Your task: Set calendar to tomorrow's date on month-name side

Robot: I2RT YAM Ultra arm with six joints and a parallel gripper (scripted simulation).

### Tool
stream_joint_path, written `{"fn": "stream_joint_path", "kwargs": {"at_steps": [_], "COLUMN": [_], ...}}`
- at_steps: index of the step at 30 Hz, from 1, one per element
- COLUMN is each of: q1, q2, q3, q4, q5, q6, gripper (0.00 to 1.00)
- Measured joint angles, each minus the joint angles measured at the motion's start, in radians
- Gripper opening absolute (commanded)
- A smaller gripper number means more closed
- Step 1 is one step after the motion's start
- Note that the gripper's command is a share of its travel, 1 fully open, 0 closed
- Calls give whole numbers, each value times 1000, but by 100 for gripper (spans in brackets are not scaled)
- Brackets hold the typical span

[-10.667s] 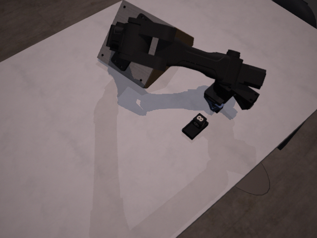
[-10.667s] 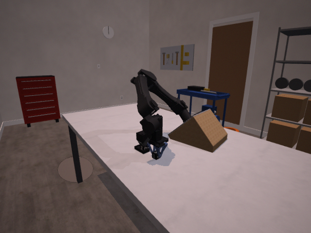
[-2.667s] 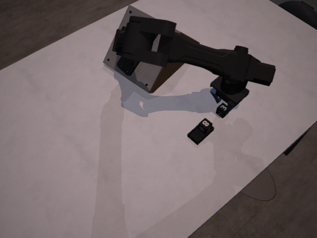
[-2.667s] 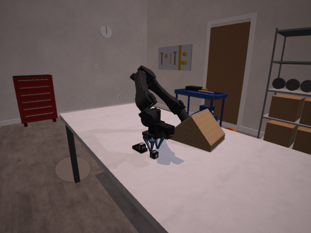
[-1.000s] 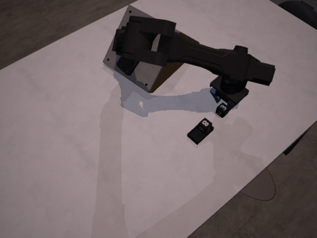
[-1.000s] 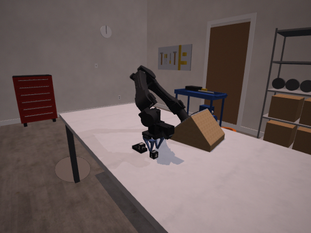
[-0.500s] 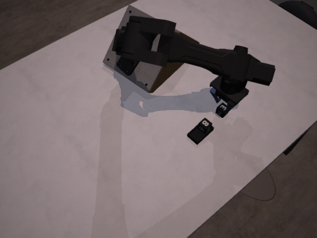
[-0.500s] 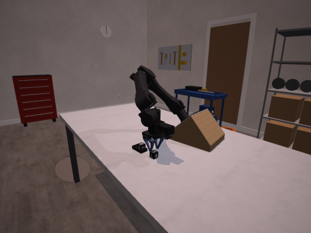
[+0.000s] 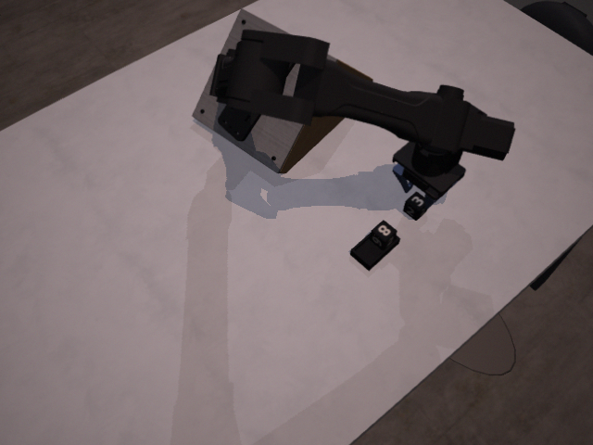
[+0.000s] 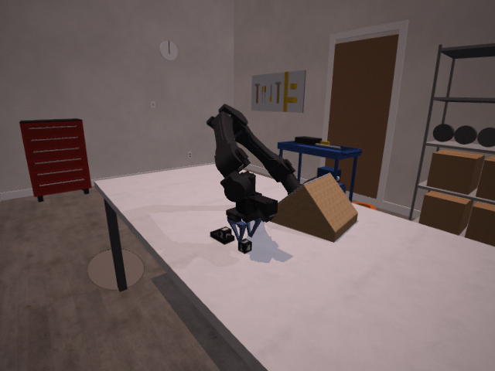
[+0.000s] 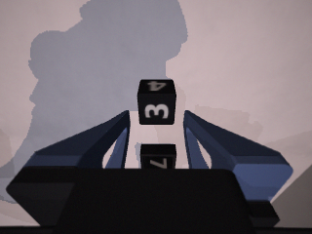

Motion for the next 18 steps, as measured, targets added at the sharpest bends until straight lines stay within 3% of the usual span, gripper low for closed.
{"fn": "stream_joint_path", "kwargs": {"at_steps": [18], "q1": [-15], "q2": [10], "q3": [-14], "q4": [24], "q5": [3], "q6": [-10], "gripper": [47]}}
